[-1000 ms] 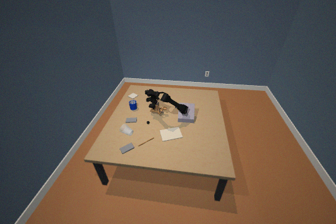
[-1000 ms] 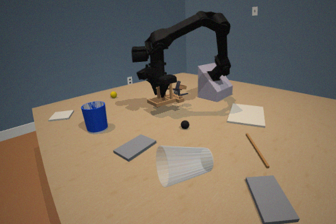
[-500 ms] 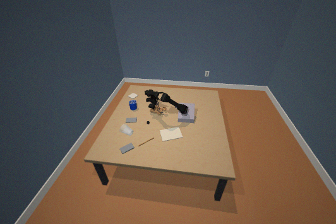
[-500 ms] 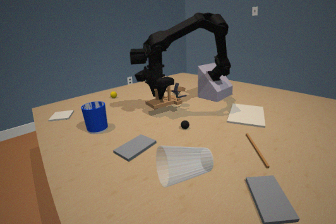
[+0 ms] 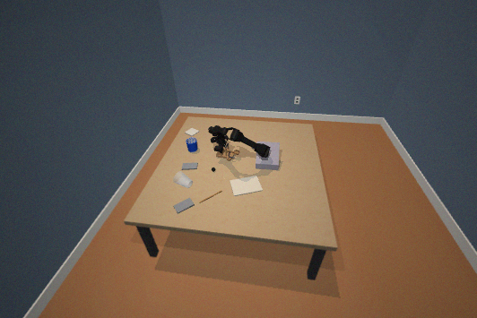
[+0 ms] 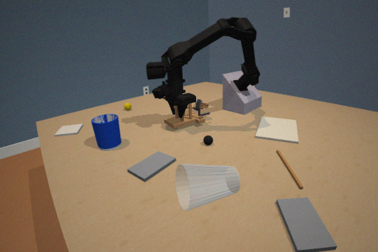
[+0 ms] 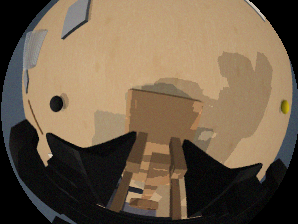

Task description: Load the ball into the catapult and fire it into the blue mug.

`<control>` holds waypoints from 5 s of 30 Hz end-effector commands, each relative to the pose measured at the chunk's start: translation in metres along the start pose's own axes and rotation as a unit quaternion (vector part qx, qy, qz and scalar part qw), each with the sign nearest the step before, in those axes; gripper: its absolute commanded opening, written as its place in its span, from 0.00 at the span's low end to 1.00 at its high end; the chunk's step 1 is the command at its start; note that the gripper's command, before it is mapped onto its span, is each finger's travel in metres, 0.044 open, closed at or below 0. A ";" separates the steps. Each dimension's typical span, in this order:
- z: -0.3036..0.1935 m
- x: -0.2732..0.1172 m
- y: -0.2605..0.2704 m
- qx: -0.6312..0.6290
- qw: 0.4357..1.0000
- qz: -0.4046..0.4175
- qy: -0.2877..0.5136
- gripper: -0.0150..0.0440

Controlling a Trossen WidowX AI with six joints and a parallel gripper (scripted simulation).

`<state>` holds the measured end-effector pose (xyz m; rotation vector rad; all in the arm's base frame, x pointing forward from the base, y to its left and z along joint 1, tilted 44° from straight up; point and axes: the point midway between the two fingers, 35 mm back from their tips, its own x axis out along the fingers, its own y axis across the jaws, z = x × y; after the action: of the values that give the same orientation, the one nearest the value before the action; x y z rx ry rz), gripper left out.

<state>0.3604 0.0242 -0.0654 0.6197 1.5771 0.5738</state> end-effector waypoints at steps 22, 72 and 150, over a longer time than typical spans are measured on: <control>0.000 0.010 0.000 0.000 1.000 0.000 0.000 0.70; -0.002 -0.011 -0.002 0.003 1.000 0.002 -0.001 1.00; -0.001 0.007 -0.002 0.005 1.000 0.002 -0.002 0.25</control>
<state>0.3597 0.0252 -0.0669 0.6192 1.5763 0.5720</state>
